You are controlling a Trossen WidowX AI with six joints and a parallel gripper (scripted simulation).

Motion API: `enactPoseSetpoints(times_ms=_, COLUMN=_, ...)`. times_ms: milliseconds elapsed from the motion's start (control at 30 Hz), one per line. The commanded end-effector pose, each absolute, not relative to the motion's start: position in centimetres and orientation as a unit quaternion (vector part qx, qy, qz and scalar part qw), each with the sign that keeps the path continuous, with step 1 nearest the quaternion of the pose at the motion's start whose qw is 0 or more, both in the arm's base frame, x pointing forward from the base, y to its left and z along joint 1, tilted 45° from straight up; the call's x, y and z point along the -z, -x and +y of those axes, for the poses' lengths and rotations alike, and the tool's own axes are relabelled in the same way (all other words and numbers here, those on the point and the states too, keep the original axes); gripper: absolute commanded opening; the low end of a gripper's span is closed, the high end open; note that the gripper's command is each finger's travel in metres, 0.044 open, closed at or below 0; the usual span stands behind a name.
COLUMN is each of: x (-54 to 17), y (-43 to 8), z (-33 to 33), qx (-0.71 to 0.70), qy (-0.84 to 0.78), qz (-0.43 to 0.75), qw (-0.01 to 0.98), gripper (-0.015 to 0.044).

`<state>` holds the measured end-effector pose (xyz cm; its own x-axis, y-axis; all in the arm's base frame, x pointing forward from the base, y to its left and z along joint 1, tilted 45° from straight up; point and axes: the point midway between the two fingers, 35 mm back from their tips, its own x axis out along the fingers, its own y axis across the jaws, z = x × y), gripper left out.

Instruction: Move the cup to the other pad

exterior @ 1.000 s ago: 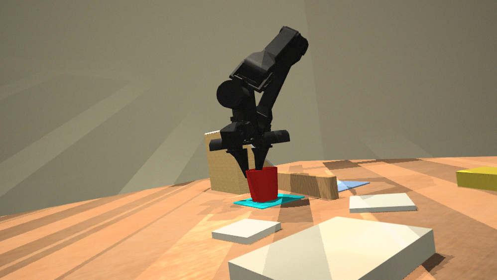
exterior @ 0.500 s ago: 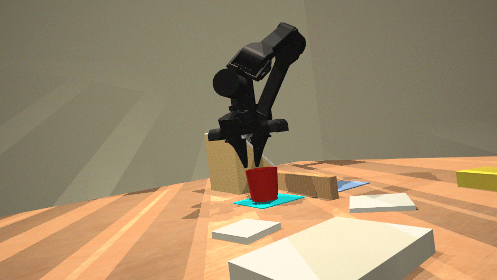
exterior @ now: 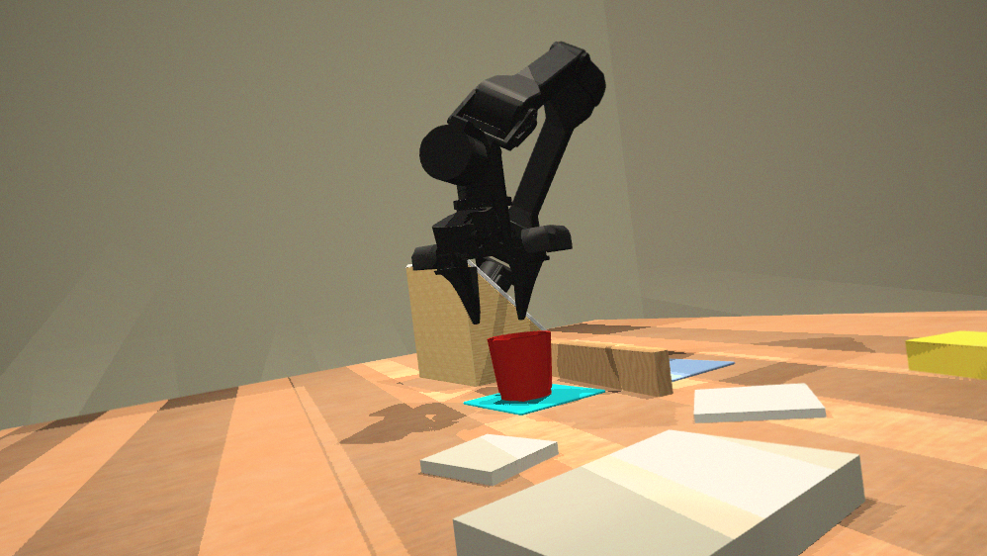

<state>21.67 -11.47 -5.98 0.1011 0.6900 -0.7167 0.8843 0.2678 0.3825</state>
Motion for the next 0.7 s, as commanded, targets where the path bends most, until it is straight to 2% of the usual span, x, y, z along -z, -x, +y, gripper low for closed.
enactPoseSetpoints(times_ms=0, x=6.0, y=-21.6, z=-11.5, qx=0.110, qy=-0.595, qz=0.662, qw=0.443, gripper=0.0364)
enactPoseSetpoints(times_ms=100, x=5.6, y=-21.6, z=-11.9, qx=0.110, qy=-0.595, qz=0.662, qw=0.443, gripper=0.0440)
enactPoseSetpoints(times_ms=667, x=1.5, y=-21.3, z=-16.0, qx=0.110, qy=-0.592, qz=0.664, qw=0.444, gripper=0.0440)
